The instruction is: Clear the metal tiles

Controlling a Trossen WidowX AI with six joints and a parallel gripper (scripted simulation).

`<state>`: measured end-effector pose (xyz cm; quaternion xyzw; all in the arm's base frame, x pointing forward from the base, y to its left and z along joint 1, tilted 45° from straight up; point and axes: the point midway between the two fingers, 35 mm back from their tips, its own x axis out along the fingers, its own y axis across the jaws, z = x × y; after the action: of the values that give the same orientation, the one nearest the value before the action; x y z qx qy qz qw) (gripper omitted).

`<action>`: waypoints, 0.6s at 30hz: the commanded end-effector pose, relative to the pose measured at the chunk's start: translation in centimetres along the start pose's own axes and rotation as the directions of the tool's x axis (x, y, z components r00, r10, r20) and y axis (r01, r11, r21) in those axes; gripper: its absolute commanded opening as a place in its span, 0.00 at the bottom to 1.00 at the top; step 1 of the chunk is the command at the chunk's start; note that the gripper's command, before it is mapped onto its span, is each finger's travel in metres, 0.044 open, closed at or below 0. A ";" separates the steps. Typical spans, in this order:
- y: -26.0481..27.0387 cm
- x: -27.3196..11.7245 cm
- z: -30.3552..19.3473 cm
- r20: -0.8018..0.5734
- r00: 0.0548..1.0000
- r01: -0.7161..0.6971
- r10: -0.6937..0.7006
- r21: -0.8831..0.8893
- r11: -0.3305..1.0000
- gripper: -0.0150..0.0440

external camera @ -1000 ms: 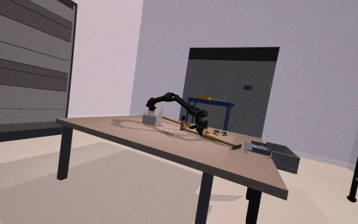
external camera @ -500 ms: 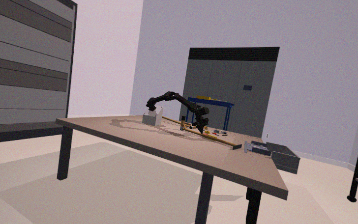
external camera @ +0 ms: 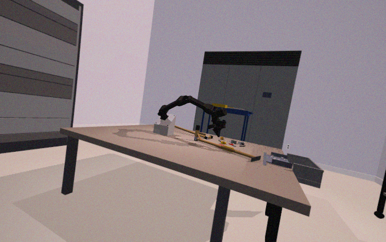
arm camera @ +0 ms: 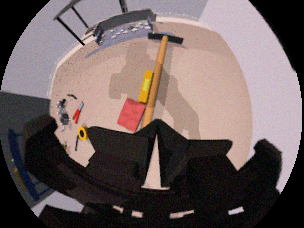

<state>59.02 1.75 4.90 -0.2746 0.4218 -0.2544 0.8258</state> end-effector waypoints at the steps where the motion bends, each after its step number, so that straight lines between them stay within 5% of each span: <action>1: -0.1 -1.3 0.7 0.012 1.000 0.001 -0.002 0.008 1.000 0.25; 18: -1.8 -5.3 -0.6 -0.100 0.995 -0.029 0.024 -0.043 0.999 0.25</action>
<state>56.03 3.11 7.68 -0.2770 0.4669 -0.2513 0.8013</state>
